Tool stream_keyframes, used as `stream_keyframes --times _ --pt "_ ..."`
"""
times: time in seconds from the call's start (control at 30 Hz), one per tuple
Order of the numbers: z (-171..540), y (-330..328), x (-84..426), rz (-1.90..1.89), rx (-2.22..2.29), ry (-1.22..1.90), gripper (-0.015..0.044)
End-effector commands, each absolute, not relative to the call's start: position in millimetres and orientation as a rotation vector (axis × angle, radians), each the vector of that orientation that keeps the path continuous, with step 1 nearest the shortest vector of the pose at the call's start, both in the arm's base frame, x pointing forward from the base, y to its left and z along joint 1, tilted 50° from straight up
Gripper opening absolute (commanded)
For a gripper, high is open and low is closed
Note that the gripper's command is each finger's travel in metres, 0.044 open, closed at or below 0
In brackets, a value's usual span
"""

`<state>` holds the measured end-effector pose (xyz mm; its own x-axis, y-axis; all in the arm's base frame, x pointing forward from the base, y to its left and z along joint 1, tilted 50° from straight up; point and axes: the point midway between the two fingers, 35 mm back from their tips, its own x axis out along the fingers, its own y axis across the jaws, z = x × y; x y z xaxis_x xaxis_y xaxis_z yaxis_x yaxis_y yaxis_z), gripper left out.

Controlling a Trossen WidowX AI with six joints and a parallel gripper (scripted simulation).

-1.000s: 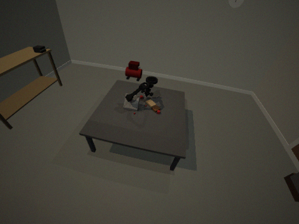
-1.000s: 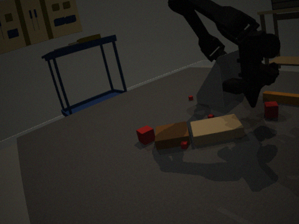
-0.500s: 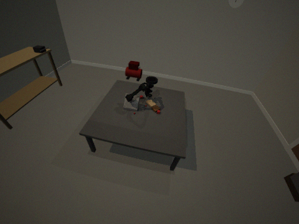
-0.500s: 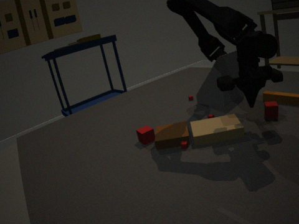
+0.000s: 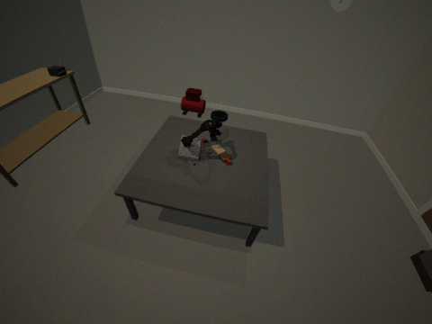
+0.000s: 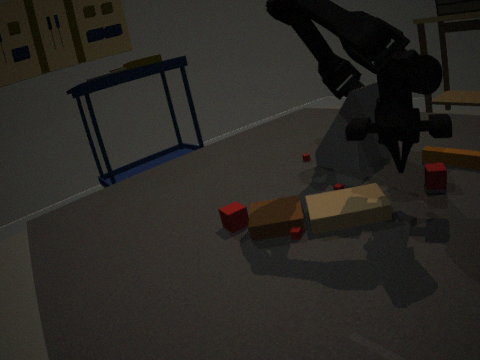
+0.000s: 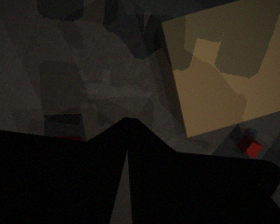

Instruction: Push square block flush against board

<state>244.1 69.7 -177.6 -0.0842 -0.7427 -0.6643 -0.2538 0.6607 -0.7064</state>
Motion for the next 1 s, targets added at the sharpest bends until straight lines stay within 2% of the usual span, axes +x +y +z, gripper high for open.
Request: stream_keyframes --times 0.0,0.97 --pt "-177 69 245 -0.518 -0.808 1.637 0.0" --pt "-203 24 243 -1.181 -0.077 1.157 0.0"
